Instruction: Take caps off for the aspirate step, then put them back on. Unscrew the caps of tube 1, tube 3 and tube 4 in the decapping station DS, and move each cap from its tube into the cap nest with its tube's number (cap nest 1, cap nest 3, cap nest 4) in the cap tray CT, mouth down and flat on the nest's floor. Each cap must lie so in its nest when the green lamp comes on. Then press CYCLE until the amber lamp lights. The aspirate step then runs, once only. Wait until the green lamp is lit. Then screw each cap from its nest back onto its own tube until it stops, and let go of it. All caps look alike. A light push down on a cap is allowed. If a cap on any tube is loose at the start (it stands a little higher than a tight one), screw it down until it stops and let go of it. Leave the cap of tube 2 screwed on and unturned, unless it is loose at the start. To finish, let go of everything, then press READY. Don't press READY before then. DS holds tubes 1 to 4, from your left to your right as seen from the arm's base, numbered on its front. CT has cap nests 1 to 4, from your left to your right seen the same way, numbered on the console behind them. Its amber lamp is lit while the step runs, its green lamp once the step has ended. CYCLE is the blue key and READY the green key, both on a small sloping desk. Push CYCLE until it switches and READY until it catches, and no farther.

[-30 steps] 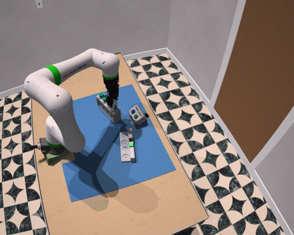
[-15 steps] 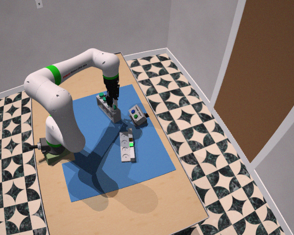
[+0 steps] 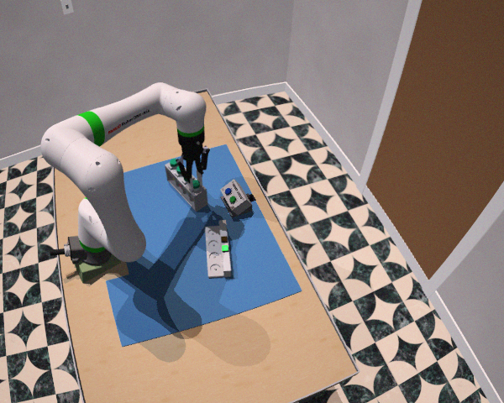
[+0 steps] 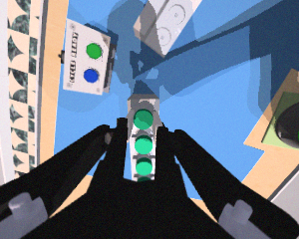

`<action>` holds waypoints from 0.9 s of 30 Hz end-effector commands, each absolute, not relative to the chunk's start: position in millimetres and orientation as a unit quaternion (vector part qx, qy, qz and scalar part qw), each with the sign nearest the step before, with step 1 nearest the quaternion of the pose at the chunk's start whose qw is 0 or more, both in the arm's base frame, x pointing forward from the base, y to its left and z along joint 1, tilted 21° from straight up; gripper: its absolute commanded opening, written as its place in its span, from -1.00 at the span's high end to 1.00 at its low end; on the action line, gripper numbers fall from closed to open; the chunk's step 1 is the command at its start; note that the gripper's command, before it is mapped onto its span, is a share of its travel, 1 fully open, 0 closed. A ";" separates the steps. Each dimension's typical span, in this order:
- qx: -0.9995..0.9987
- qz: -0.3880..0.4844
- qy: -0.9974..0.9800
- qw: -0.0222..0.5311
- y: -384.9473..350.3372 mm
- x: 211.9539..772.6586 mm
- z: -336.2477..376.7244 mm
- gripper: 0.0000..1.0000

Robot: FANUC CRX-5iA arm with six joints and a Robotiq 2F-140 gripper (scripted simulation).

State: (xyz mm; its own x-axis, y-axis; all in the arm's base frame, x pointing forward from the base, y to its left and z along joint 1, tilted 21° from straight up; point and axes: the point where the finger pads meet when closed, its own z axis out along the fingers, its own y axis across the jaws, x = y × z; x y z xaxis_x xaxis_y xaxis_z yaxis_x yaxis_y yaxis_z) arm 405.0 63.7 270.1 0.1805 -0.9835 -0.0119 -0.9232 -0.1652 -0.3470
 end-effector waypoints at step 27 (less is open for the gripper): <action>-0.677 -0.098 0.714 0.149 64.1 404.7 270.3 0.31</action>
State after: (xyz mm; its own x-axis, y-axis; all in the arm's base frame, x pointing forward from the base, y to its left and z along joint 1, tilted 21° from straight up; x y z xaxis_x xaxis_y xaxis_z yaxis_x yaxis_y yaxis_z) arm 404.9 64.1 269.2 -0.1077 -0.9886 -0.1048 -0.9325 0.1370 -0.3342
